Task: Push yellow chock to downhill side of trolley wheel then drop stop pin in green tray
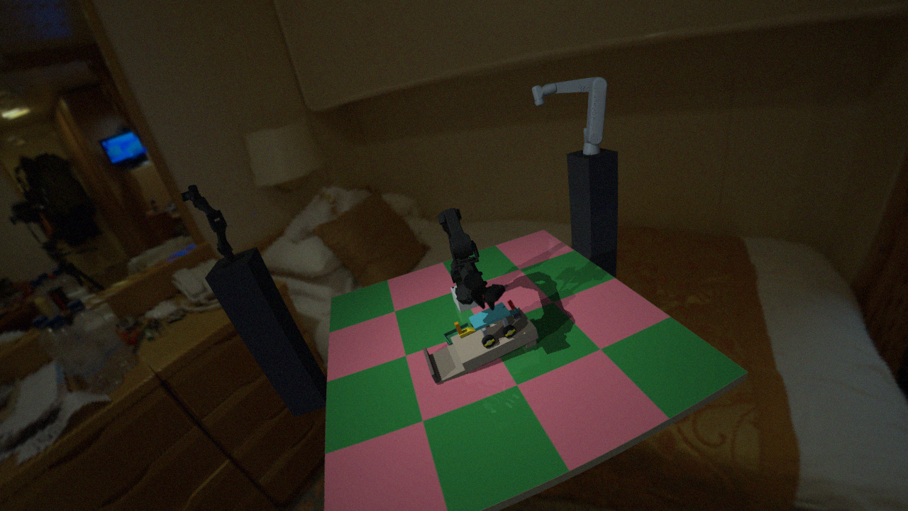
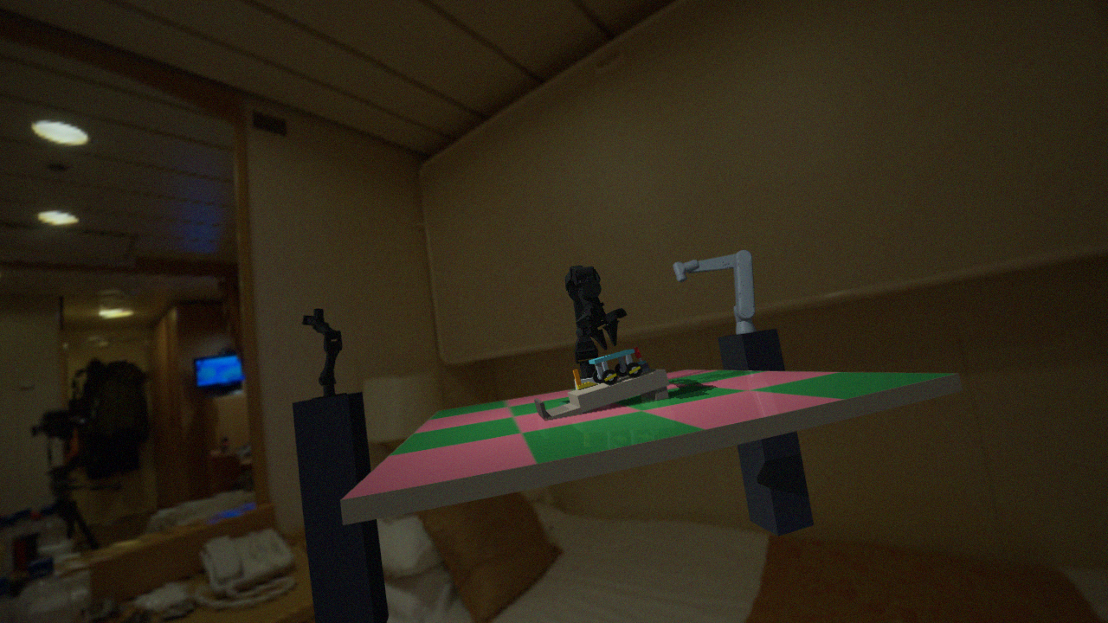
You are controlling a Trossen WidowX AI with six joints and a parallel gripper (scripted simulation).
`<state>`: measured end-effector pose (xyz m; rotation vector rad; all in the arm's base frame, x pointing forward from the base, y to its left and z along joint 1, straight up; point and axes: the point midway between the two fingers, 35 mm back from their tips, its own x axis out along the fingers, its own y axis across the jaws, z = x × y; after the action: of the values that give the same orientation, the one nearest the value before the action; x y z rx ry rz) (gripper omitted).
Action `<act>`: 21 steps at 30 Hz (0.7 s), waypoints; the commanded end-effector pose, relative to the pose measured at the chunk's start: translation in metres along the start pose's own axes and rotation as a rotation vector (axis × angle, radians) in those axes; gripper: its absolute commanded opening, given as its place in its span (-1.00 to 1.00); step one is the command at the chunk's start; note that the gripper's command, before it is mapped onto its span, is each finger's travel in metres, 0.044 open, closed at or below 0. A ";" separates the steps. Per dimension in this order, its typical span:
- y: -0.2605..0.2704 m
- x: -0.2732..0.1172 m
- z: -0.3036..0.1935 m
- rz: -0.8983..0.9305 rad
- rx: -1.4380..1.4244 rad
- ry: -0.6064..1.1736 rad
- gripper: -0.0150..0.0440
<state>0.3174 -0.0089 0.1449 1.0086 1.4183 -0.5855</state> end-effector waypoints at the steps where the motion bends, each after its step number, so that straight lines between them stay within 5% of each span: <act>1: 0.014 0.001 -0.028 -0.012 0.226 0.045 0.15; 11: 0.030 0.001 -0.071 -0.061 0.570 0.097 0.15; 21: 0.031 0.001 -0.072 -0.062 0.576 0.097 0.15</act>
<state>0.3068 0.0642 0.1594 1.4470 1.3962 -1.0198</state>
